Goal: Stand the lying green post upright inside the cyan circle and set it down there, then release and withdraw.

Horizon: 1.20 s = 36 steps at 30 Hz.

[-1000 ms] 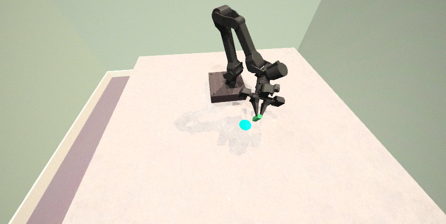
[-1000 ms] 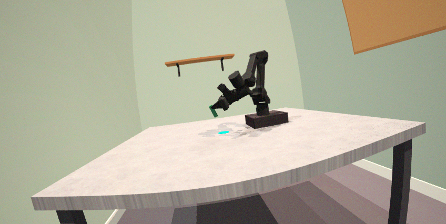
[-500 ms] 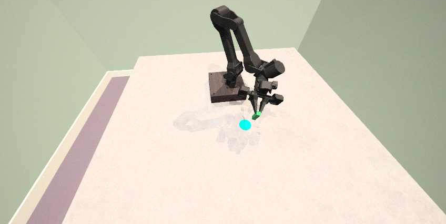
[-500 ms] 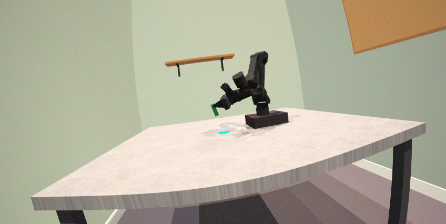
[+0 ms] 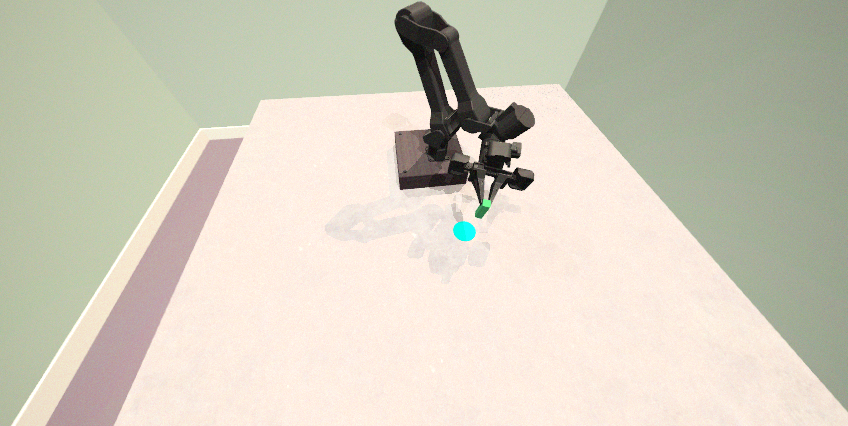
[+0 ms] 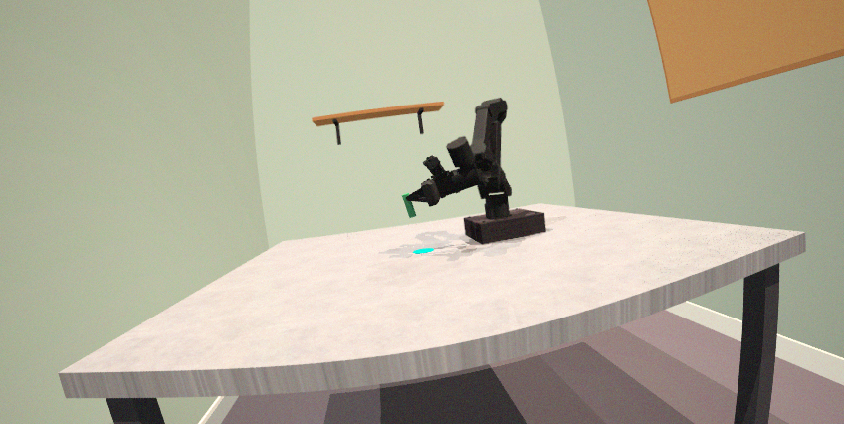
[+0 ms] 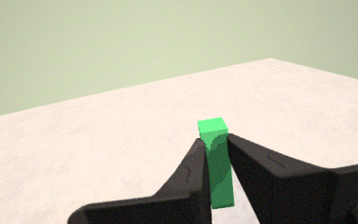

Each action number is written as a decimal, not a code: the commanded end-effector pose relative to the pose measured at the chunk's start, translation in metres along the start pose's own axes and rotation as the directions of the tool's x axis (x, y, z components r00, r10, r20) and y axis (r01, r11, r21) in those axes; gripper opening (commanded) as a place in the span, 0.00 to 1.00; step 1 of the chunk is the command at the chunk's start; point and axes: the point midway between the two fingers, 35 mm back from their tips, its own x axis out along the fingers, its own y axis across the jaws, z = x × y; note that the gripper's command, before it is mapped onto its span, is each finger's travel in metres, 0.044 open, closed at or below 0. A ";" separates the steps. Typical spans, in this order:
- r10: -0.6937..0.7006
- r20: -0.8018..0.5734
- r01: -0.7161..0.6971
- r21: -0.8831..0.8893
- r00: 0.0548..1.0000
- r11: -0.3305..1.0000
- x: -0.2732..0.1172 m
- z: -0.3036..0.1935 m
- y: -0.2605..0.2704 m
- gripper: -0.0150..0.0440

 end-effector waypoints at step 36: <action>-0.043 0.112 0.031 0.107 0.993 0.994 -0.020 -0.002 -0.024 0.29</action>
